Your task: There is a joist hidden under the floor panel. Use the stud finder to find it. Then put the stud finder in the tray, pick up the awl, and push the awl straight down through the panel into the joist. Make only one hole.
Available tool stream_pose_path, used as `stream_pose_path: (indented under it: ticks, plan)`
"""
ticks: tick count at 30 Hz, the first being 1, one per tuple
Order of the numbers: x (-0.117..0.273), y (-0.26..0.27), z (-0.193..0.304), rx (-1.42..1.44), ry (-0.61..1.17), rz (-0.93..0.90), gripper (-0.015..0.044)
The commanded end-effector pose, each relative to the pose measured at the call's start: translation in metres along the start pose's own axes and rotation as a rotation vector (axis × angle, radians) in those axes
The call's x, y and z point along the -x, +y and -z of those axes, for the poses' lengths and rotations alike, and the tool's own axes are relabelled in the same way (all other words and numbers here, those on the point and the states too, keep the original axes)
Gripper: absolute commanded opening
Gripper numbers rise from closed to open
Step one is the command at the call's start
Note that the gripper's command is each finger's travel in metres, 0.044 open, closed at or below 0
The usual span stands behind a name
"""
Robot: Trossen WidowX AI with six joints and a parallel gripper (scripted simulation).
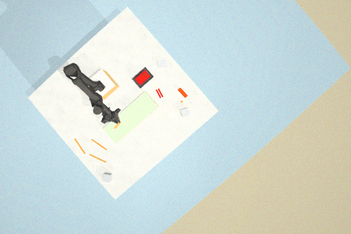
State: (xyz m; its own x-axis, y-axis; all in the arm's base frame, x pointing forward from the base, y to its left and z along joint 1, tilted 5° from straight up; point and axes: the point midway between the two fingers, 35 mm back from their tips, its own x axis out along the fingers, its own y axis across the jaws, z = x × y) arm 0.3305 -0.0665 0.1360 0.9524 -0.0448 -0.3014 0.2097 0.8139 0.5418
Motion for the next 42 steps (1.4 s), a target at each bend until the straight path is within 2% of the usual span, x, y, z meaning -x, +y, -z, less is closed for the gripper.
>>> stream_pose_path:
  ticks: [1, 42]
  plan:
    - [-0.005, 0.008, -0.004, 0.158, -0.02, -0.005, 0.0]
    - [-0.034, 0.068, 0.034, 1.684, -0.036, 0.014, 0.0]
